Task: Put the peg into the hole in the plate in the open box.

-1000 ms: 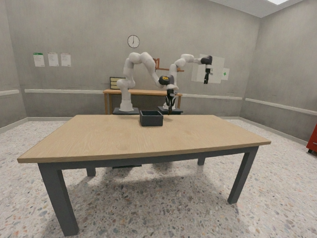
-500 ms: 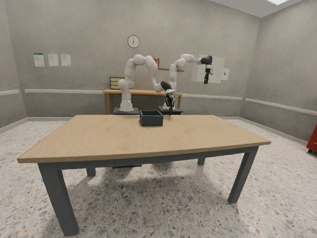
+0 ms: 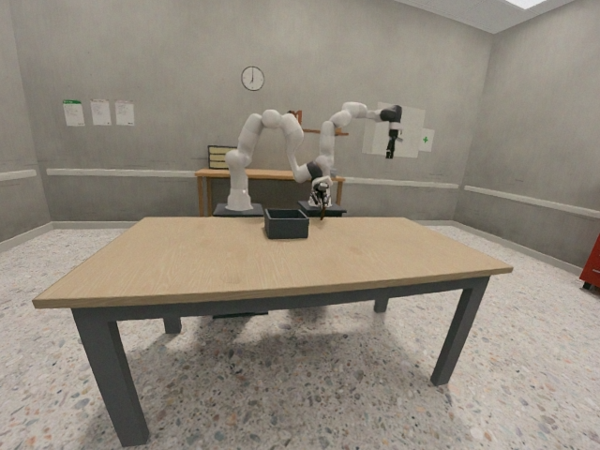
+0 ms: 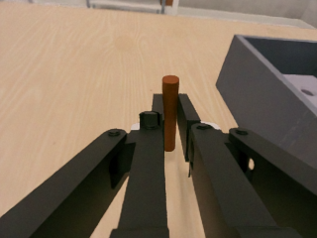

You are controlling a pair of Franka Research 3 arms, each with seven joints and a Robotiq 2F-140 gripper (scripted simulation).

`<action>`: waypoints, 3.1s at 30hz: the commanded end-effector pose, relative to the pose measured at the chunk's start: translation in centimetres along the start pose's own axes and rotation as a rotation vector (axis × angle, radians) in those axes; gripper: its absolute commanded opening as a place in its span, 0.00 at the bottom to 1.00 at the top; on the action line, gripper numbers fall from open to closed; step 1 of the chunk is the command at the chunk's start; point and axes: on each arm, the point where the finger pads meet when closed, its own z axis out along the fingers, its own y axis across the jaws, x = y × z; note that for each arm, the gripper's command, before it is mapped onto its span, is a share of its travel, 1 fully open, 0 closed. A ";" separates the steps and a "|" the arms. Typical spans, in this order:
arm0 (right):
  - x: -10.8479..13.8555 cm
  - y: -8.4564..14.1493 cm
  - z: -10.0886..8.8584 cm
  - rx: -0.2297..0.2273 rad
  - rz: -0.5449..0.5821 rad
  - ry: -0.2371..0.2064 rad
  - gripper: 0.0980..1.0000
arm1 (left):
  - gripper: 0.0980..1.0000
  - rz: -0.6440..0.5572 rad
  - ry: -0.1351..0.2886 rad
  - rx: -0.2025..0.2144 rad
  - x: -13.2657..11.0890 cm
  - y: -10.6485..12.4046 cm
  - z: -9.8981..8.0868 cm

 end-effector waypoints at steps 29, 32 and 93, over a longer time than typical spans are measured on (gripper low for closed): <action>1.2 0.7 0.5 -0.026 0.139 0.054 0.00 | 1.00 -0.005 0.003 -0.004 -0.1 0.1 -0.1; 1.2 0.7 0.5 -0.026 0.139 0.054 0.00 | 1.00 -0.005 0.003 -0.004 -0.1 0.1 -0.1; -2.2 0.2 1.9 -0.026 0.139 0.054 0.00 | 1.00 -0.005 0.003 -0.004 -0.1 0.1 -0.1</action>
